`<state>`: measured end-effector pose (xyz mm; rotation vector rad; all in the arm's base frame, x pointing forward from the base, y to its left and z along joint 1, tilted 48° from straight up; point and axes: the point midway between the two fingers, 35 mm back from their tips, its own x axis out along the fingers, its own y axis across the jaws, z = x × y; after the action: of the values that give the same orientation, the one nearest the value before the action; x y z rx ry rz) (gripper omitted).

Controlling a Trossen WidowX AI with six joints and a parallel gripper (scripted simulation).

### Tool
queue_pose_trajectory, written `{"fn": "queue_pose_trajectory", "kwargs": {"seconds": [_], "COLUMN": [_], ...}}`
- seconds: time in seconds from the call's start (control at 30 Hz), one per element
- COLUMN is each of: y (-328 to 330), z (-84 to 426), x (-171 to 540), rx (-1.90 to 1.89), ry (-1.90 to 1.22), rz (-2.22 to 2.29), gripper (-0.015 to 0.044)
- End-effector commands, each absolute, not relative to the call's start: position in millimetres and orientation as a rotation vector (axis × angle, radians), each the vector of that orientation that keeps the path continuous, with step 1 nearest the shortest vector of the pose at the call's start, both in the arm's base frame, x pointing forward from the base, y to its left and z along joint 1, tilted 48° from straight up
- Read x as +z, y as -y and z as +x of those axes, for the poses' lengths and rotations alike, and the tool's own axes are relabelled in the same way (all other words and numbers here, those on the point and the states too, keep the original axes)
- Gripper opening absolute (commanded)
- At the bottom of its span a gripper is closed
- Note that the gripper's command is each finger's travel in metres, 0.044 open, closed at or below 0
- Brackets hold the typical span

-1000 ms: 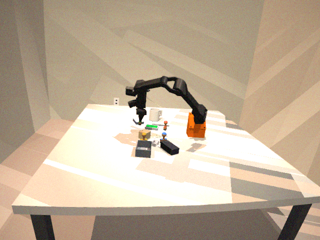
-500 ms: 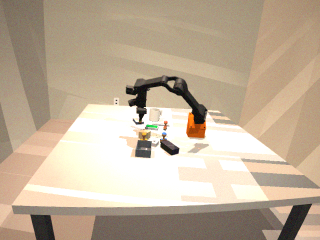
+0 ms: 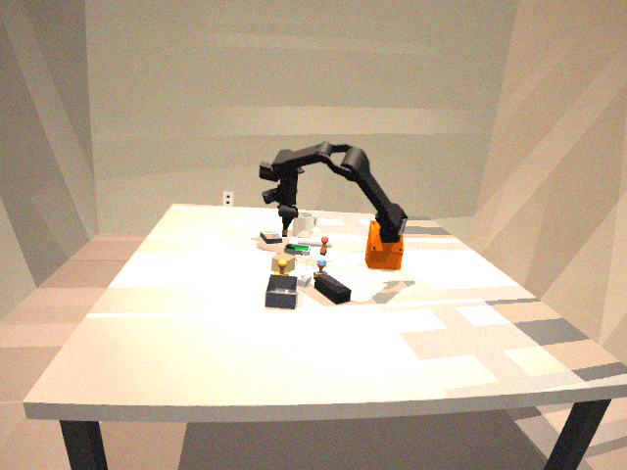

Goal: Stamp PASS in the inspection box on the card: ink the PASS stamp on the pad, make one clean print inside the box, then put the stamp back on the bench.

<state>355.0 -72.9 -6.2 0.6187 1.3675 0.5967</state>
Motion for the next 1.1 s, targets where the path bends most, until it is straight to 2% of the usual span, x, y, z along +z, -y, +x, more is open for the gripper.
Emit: {"fn": "queue_pose_trajectory", "kwargs": {"seconds": [0.0,0.23,1.07], "y": [84,95,85], "z": [333,303,305], "x": [-23,-41,-51], "rx": [0.599,0.603,0.601], "ry": [-1.375,-1.375,-1.375], "rz": [0.616,0.619,0.619], "gripper": [0.0,0.0,0.0]}}
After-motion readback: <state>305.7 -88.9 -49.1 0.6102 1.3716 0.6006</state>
